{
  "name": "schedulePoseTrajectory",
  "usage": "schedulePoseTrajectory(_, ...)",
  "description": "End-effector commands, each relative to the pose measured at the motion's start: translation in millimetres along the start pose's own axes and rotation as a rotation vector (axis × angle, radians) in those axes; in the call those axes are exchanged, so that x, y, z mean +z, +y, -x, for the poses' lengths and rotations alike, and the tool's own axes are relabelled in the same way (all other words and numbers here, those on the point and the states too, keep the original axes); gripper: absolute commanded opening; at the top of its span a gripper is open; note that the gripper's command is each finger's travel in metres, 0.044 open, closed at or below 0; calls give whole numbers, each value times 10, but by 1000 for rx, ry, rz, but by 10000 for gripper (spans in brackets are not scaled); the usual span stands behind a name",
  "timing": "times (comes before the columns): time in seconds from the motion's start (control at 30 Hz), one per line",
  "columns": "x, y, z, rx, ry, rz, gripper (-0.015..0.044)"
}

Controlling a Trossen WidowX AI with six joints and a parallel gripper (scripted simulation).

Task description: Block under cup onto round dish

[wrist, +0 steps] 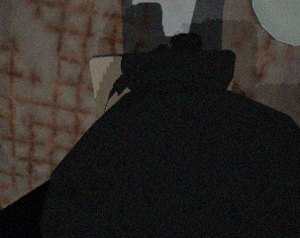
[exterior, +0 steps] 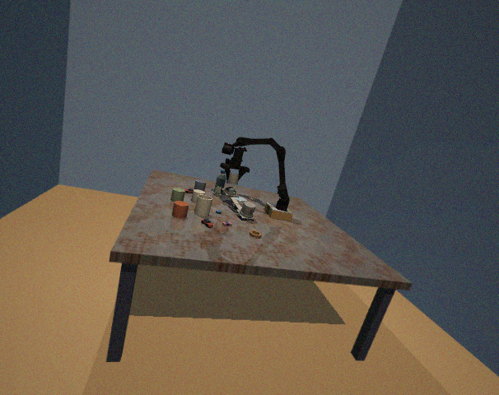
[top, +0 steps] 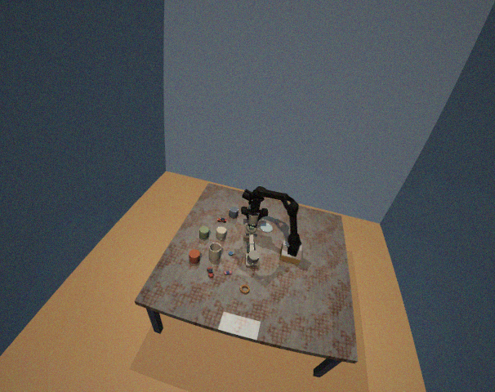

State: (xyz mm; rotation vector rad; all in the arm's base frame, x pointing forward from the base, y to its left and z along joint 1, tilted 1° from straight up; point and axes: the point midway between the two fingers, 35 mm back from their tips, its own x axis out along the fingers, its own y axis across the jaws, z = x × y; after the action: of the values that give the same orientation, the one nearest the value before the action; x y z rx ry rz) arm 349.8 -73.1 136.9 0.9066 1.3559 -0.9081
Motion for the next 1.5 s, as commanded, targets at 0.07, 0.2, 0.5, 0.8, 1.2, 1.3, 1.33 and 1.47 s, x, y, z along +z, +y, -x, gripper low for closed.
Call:
schedulePoseTrajectory(0.07,5,-6,133,8,-12,-5,0)
schedulePoseTrajectory(0.2,-1,-15,184,8,-12,-5,0)
schedulePoseTrajectory(0.5,-16,-35,291,8,-12,-5,0)
schedulePoseTrajectory(0.8,-22,-33,217,0,0,-1,0)
schedulePoseTrajectory(1.2,-22,-33,217,0,0,-1,0)
schedulePoseTrajectory(1.3,-22,-33,217,0,0,-1,0)
schedulePoseTrajectory(1.33,-22,-33,217,0,0,-1,0)
schedulePoseTrajectory(1.47,-22,-33,217,0,0,-1,0)
